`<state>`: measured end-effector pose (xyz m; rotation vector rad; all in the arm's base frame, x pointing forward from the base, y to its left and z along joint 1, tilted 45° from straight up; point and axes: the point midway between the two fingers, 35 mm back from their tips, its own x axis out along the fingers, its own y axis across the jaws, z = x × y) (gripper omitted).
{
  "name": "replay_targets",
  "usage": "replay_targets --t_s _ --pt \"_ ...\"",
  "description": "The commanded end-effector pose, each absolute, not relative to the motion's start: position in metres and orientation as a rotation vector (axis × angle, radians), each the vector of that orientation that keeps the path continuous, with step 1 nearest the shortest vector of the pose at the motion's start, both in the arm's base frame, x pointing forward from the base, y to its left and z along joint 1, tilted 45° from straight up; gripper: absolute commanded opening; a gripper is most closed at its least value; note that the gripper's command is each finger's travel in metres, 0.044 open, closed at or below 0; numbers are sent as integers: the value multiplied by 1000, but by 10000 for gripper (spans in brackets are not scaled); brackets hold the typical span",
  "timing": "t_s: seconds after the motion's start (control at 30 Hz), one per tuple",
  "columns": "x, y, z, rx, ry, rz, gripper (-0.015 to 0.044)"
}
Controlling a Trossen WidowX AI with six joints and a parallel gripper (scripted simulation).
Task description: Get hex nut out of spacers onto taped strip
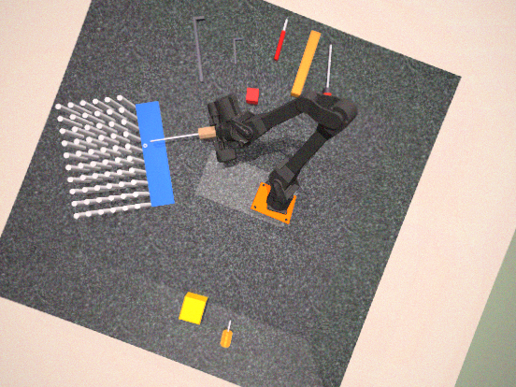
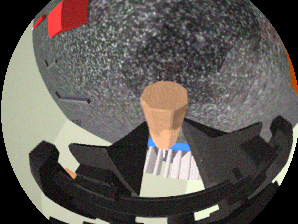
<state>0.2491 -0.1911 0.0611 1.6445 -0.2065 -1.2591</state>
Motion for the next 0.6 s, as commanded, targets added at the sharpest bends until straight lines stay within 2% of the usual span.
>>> replay_targets --t_s 0.0,0.57 --pt "246 -188 65 1646 -193 -1248 0" --pt "270 -137 117 1663 -189 -1262 0"
